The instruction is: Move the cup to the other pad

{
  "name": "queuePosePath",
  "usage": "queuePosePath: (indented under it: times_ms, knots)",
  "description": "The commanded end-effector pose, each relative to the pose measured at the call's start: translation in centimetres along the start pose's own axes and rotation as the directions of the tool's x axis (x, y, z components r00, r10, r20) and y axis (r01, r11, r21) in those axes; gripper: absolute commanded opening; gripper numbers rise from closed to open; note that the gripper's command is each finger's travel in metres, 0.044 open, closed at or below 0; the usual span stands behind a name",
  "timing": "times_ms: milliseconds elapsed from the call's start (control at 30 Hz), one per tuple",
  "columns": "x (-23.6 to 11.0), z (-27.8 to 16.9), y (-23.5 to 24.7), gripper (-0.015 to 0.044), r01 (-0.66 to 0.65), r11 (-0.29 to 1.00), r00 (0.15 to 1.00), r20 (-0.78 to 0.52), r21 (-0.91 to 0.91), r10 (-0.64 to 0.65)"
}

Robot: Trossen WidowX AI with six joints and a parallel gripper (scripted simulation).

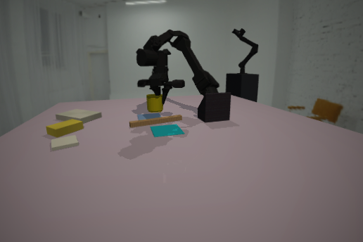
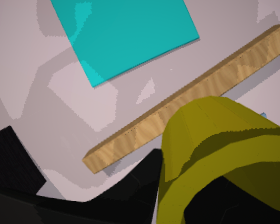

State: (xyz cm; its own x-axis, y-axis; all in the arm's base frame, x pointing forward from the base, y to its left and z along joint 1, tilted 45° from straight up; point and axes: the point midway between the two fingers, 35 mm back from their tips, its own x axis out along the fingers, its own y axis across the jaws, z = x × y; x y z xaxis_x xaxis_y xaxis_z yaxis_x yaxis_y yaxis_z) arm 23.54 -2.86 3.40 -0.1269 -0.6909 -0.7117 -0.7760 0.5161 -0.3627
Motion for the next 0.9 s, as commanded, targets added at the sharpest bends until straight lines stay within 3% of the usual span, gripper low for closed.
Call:
queuePosePath:
  times_ms: [0,867]
  knots:
    - [-0.1,0.8,0.6,0.0000,-0.001,1.000,1.000,0.005,0.005,0.001]
    - [-0.3,5.5,4.7,0.0000,-0.002,1.000,1.000,0.007,0.005,0.002]
